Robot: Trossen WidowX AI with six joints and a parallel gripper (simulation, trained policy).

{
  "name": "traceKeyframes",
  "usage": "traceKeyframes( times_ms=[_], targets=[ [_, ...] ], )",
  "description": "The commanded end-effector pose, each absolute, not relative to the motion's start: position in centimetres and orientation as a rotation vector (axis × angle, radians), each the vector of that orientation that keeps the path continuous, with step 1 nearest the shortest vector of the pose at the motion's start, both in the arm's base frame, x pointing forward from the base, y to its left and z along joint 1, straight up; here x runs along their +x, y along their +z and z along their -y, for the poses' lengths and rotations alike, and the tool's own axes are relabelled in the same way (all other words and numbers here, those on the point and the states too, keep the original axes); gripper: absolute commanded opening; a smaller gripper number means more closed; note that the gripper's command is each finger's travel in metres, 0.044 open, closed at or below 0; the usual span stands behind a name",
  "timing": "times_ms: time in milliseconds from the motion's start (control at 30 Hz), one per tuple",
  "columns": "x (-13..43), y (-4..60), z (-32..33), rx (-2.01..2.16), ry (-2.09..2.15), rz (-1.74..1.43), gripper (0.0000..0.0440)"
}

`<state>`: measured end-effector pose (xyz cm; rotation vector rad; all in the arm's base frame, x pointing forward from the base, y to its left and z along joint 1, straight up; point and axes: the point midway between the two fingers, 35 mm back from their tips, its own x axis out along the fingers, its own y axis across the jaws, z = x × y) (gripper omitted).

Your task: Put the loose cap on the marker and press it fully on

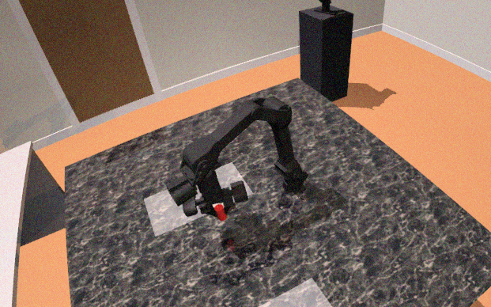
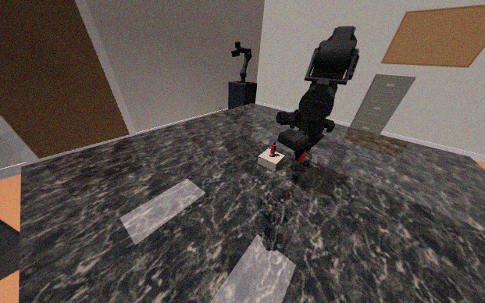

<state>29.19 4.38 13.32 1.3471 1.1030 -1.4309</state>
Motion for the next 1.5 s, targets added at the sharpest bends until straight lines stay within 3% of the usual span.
traceKeyframes(
  times_ms=[0,800,1467],
  targets=[
    [29.4,14.6,-3.5,1.376,-1.418,-1.089,0.0083],
    [27.8,17.1,4.4,1.492,-1.552,-1.010,0.0040],
    [27.3,14.7,5.6,1.511,-1.621,-1.031,0.0007]
  ],
)
